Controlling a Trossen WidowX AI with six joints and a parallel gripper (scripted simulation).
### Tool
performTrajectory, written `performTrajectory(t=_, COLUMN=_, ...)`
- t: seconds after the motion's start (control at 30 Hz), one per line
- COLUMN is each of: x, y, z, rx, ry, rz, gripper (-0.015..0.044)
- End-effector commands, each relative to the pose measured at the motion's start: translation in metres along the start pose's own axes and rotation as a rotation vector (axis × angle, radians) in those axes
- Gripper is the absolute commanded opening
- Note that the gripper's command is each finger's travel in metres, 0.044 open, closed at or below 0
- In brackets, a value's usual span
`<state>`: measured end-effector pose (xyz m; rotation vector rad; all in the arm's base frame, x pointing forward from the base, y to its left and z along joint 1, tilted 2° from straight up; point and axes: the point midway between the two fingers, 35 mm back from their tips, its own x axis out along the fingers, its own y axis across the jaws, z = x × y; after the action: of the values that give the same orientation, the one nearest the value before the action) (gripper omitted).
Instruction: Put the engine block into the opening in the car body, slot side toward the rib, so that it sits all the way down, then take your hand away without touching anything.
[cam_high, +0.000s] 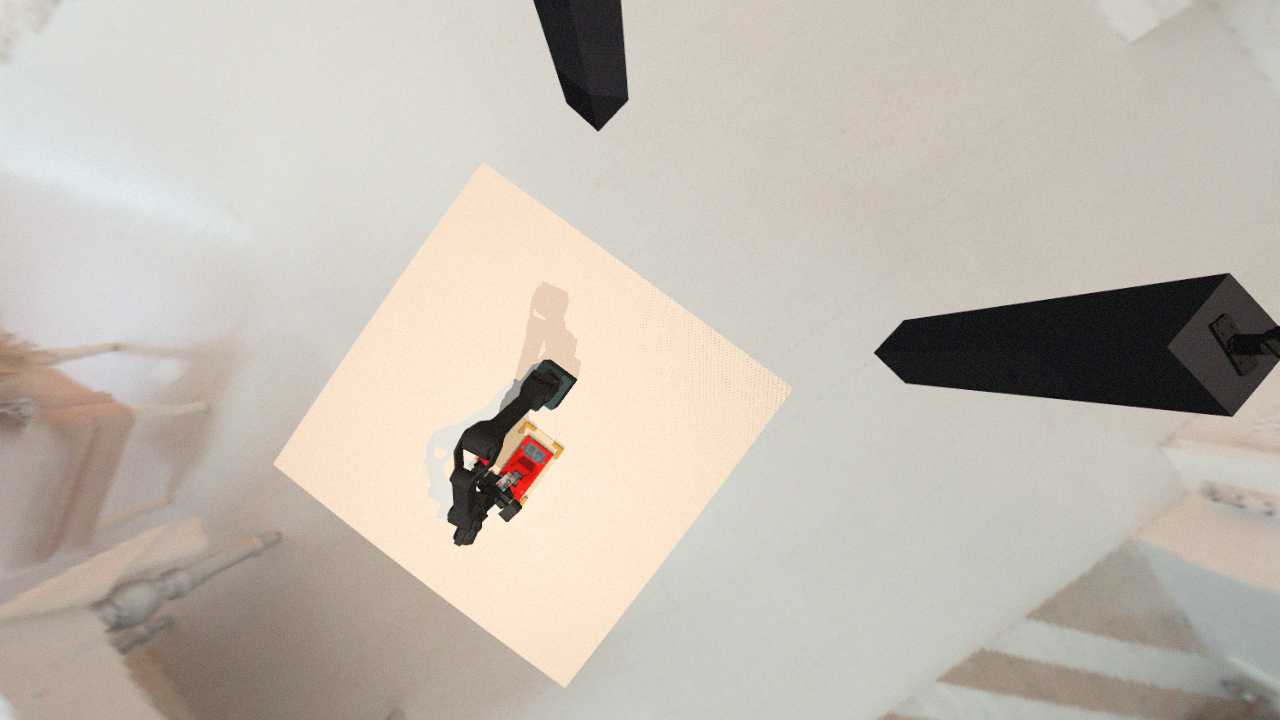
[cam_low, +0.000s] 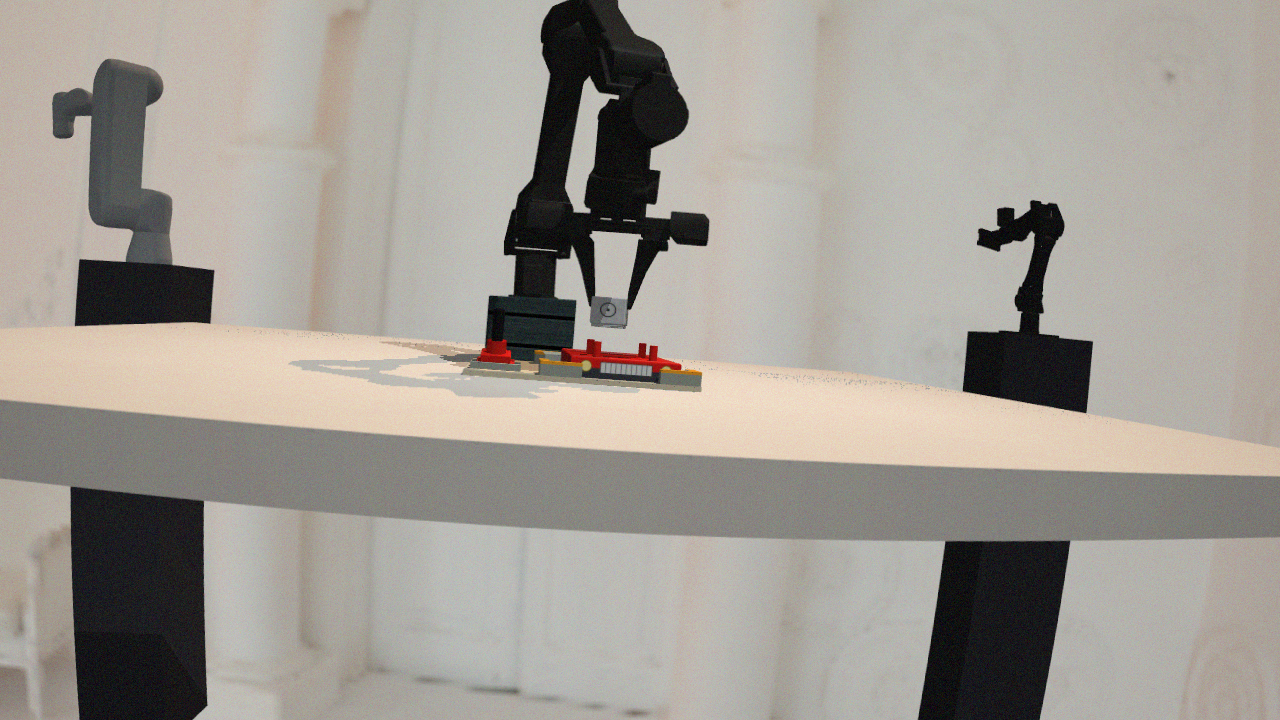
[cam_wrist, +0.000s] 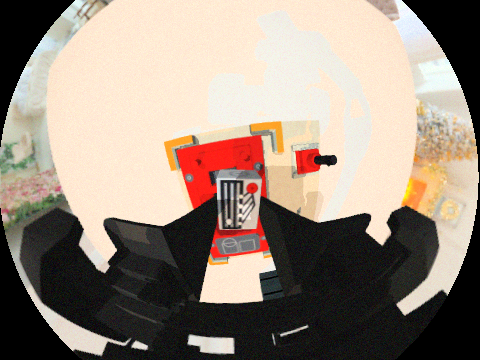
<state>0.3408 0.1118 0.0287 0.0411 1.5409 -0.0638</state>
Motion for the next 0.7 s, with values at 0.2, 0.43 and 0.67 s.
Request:
performTrajectory(t=0.2, x=0.0090, y=0.0138, z=-0.0075, rx=-0.192, ry=0.012, rz=0.001, gripper=0.0079)
performTrajectory(t=0.43, x=0.0090, y=0.0138, z=-0.0074, rx=-0.217, ry=0.012, rz=0.001, gripper=0.0159)
performTrajectory(t=0.67, x=0.0091, y=0.0138, z=-0.0075, rx=-0.189, ry=0.012, rz=0.001, gripper=0.0159)
